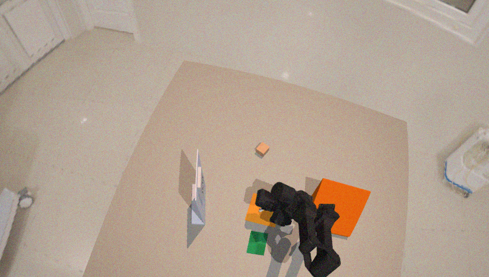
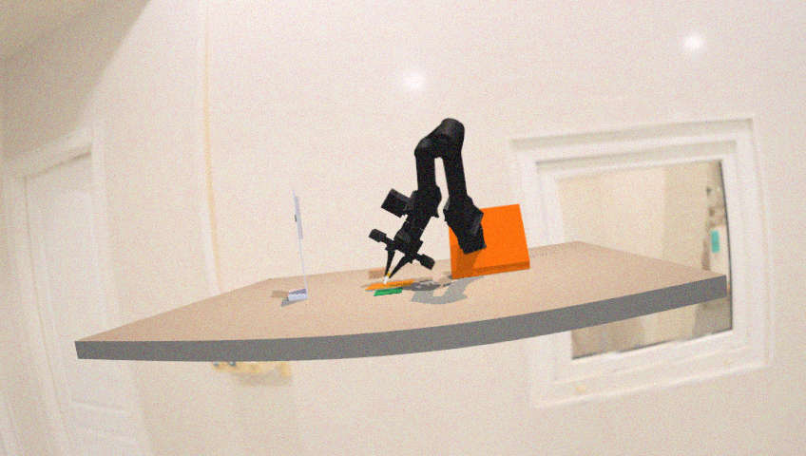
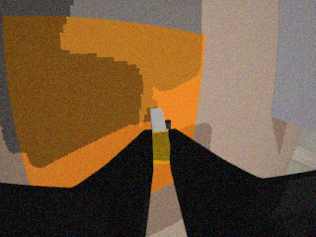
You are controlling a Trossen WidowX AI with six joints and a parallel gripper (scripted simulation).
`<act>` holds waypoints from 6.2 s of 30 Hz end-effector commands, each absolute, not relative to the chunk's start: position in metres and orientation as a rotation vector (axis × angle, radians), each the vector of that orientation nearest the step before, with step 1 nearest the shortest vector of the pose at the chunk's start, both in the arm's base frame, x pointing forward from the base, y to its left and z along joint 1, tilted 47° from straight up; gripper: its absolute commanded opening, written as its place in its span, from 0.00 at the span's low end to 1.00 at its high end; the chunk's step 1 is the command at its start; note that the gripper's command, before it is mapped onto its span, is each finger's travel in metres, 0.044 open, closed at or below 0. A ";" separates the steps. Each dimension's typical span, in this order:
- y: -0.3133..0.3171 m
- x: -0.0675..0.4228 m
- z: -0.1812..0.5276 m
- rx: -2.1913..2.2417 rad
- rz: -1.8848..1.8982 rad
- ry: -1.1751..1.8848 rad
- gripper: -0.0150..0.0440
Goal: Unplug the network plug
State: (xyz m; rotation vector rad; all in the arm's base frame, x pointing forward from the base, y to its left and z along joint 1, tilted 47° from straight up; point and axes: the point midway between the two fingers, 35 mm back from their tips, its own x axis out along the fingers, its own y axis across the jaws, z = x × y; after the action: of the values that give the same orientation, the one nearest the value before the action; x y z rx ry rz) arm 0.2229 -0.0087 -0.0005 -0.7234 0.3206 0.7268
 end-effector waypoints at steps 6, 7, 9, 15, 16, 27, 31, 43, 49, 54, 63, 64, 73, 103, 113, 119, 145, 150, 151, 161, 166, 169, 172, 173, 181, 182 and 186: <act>-0.006 0.224 -0.003 -0.719 0.729 0.327 0.25; -0.005 0.225 -0.003 -0.719 0.729 0.327 0.25; -0.005 0.225 -0.003 -0.719 0.729 0.327 0.25; -0.006 0.226 -0.002 -0.725 0.727 0.320 0.25; -0.006 0.226 -0.002 -0.725 0.727 0.320 0.25; -0.006 0.226 -0.002 -0.725 0.727 0.320 0.52; -0.007 0.225 -0.001 -0.725 0.728 0.322 0.52; -0.012 0.219 0.000 -0.727 0.731 0.329 0.52; -0.014 0.217 0.002 -0.727 0.732 0.330 0.52; -0.016 0.214 0.003 -0.726 0.732 0.331 0.52; -0.019 0.210 0.006 -0.725 0.733 0.332 0.52; -0.019 0.210 0.006 -0.725 0.733 0.332 0.52; -0.021 0.205 0.009 -0.723 0.731 0.330 0.52; -0.042 0.202 0.020 -0.729 0.736 0.349 0.52; -0.049 0.200 0.026 -0.729 0.738 0.351 0.52; -0.053 0.199 0.029 -0.729 0.738 0.352 0.52; -0.069 0.191 0.048 -0.725 0.737 0.345 0.52; -0.071 0.190 0.053 -0.724 0.736 0.342 0.52; -0.072 0.189 0.053 -0.724 0.736 0.341 0.52; -0.077 0.186 0.063 -0.722 0.733 0.333 0.52; -0.079 0.185 0.064 -0.719 0.736 0.340 0.52; -0.086 0.185 0.069 -0.720 0.735 0.342 0.52; -0.092 0.184 0.074 -0.720 0.735 0.344 0.52; -0.094 0.184 0.076 -0.721 0.734 0.345 0.52; -0.111 0.180 0.091 -0.712 0.731 0.356 0.52; -0.113 0.180 0.093 -0.711 0.731 0.357 0.52; -0.121 0.178 0.101 -0.712 0.731 0.356 0.52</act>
State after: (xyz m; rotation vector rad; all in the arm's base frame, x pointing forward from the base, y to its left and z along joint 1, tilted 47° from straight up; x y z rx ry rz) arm 0.1792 -0.1158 0.0963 -0.7094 0.3536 0.7277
